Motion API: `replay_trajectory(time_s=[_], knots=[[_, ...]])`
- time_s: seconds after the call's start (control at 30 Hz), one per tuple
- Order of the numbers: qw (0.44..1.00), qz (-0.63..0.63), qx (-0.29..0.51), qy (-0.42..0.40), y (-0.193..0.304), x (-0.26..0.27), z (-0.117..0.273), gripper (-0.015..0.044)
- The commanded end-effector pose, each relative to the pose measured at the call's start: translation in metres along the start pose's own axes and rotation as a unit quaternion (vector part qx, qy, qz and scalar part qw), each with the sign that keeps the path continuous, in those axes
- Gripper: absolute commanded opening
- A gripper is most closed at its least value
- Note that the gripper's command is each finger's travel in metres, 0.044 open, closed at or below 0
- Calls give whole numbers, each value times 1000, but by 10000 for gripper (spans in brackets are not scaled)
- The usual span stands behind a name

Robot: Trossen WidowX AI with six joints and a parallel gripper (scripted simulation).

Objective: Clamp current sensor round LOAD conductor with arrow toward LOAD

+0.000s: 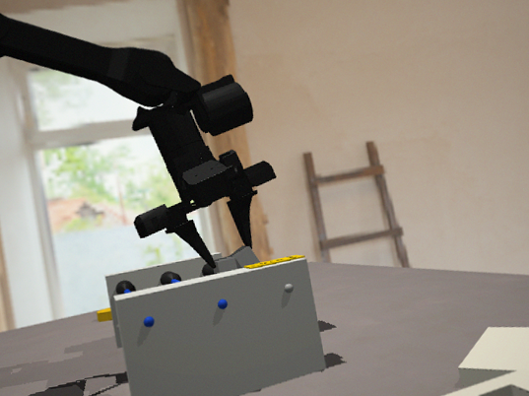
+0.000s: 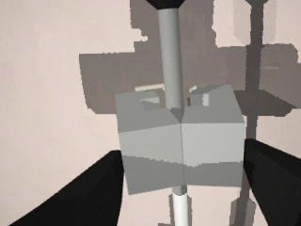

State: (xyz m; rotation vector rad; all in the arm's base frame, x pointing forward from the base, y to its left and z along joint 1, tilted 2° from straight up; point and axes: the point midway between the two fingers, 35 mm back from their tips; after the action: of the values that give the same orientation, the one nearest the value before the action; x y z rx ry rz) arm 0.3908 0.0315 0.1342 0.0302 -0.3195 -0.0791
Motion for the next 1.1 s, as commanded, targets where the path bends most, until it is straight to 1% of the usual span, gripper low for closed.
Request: replay_trajectory(time_s=[0.0,0.8,1.07], knots=[[1000,0,0,-1,0,0,1,0],[1000,0,0,0,0,1,1,0],[999,-1,-6,32,1,6,-1,0]])
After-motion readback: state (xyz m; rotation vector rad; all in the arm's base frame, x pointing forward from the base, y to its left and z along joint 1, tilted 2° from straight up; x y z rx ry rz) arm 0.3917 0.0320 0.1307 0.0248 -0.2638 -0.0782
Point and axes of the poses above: the point midway between the two fingers, 35 mm back from their tips, its own z axis back along the fingers, its own x axis across the jaws, y = z × x, and after that the axes turned 12 degrees about -z, right-handed
